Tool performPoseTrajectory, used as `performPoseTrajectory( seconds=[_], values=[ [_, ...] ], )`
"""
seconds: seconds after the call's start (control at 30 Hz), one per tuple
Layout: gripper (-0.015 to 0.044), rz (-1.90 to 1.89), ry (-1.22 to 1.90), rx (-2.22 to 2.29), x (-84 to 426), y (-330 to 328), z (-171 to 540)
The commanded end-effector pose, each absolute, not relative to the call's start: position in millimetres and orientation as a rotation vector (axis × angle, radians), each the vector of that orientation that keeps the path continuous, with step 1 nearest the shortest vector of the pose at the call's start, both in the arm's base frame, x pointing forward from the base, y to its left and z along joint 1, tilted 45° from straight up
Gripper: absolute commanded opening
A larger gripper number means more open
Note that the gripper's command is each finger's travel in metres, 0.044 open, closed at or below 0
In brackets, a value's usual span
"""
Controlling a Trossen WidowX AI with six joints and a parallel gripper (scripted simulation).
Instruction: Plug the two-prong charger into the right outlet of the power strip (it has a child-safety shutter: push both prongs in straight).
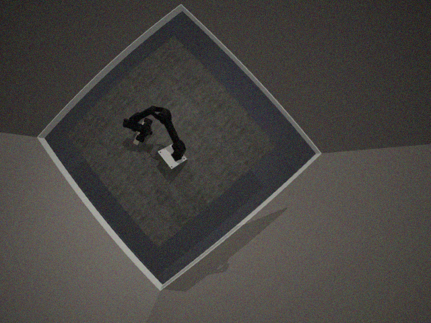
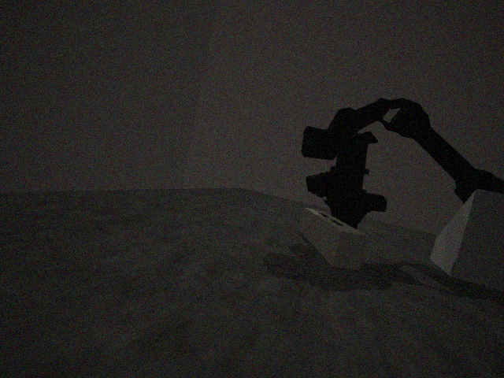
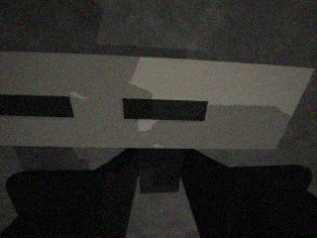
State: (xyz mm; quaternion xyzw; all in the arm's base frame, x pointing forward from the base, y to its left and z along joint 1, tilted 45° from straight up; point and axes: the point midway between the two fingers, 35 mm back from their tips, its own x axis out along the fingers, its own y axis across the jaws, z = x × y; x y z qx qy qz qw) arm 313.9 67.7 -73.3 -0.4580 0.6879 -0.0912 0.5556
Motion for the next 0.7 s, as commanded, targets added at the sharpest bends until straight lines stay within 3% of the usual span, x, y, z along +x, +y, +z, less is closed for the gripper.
performPoseTrajectory(
  seconds=[0.0,0.33,0.67],
  values=[
    [0.0000,-0.217,1.593,-1.071,321.6,69.5,-74.8],
    [0.0000,-0.215,1.625,-1.082,313.9,67.7,-73.3],
    [0.0263,-0.215,1.625,-1.082,313.9,67.7,-73.3]
  ],
)
